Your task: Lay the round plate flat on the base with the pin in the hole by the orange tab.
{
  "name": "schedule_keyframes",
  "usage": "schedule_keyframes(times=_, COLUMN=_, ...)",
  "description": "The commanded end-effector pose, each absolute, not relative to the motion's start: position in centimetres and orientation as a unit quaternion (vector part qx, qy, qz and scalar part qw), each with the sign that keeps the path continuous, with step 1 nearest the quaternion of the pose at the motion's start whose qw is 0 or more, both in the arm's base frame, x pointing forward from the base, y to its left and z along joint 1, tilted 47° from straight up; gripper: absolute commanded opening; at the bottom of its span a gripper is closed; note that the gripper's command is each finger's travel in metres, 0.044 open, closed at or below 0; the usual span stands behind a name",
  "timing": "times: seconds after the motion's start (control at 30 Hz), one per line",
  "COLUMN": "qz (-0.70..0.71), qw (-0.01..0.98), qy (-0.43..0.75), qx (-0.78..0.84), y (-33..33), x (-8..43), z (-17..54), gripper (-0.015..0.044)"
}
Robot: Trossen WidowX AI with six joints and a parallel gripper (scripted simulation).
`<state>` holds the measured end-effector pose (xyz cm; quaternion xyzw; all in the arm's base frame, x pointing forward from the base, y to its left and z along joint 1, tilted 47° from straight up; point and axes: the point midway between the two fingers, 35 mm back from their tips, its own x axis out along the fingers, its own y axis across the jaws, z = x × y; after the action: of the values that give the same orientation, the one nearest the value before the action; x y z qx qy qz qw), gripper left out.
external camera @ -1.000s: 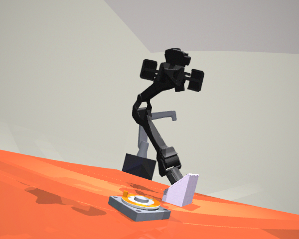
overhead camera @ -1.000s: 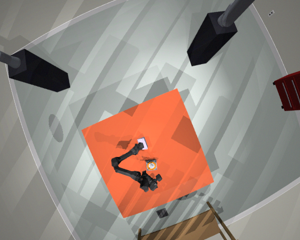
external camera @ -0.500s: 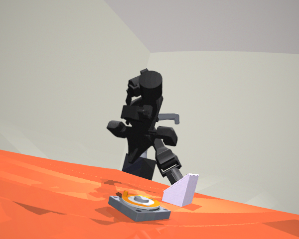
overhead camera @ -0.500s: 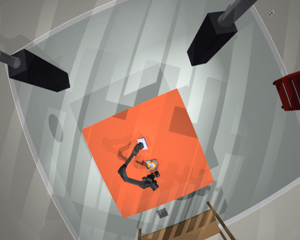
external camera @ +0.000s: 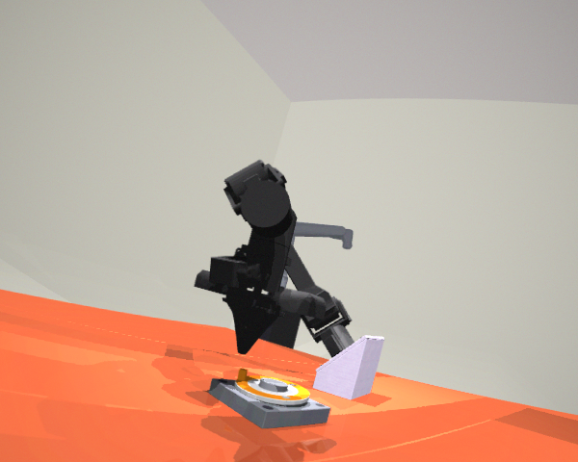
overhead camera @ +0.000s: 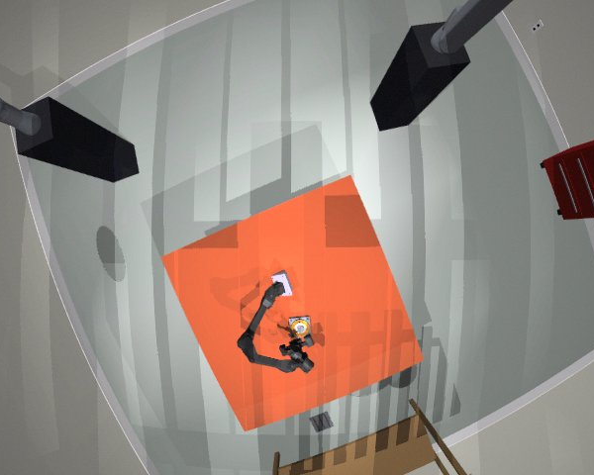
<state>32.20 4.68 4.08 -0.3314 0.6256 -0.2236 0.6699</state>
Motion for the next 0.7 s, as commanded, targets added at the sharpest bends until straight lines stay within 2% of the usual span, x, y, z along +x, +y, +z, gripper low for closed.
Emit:
schedule_keyframes(times=0.0, qz=-0.227, qw=0.662, qy=0.631, qx=-0.336, y=2.9, x=32.2, z=2.4, gripper=0.0)
schedule_keyframes(times=0.67, qz=-0.227, qw=0.661, qy=0.631, qx=-0.337, y=1.4, x=31.1, z=2.6, gripper=0.0)
